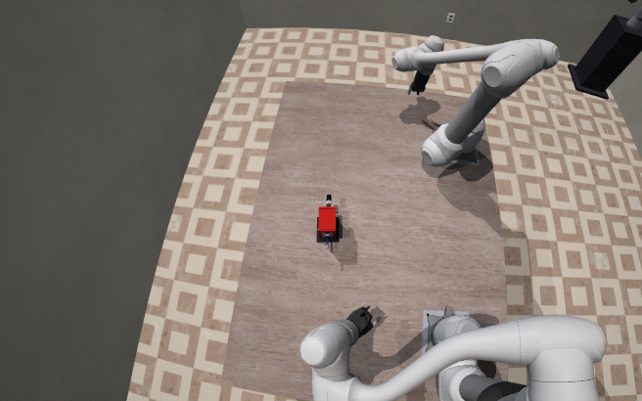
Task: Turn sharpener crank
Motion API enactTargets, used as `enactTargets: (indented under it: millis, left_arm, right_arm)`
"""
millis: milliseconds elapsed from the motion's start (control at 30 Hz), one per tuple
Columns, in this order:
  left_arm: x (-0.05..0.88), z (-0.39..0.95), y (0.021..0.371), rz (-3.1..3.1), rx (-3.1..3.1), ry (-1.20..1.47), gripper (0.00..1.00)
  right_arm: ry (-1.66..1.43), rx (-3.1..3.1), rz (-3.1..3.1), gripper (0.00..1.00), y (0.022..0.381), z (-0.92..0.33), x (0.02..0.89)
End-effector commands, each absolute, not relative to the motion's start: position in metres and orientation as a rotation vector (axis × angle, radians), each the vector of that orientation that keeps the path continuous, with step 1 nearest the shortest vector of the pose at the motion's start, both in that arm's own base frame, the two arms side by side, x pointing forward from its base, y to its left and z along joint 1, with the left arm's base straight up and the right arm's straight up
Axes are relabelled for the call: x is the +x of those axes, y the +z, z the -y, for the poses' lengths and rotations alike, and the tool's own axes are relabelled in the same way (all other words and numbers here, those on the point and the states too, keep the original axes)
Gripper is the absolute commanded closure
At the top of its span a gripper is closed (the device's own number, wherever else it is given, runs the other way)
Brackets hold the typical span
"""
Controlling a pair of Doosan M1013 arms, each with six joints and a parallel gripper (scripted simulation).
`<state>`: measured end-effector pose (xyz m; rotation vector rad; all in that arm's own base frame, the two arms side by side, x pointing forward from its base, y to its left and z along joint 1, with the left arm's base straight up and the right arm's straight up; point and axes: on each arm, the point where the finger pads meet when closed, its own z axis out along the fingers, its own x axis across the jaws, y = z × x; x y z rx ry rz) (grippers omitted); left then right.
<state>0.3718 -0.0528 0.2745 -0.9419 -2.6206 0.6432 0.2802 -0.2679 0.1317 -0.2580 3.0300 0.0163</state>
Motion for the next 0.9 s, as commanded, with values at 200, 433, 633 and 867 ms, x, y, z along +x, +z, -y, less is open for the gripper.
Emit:
enactTargets:
  millis: [200,433,633,867]
  left_arm:
    - [0.366,0.003,0.274,2.665,-0.89,0.645,0.0]
    - [0.359,-0.036,0.273,2.705,-0.835,0.652,0.0]
    - [0.349,-0.068,0.273,2.737,-0.787,0.657,0.0]
    - [0.339,-0.094,0.272,2.763,-0.746,0.661,0.0]
  right_arm:
    - [0.016,-0.258,-3.029,0.0,0.132,0.268,0.281]
    - [0.016,-0.258,-3.029,0.0,0.132,0.268,0.281]
    - [0.016,-0.258,-3.029,0.0,0.132,0.268,0.281]
    - [0.016,-0.258,-3.029,0.0,0.132,0.268,0.281]
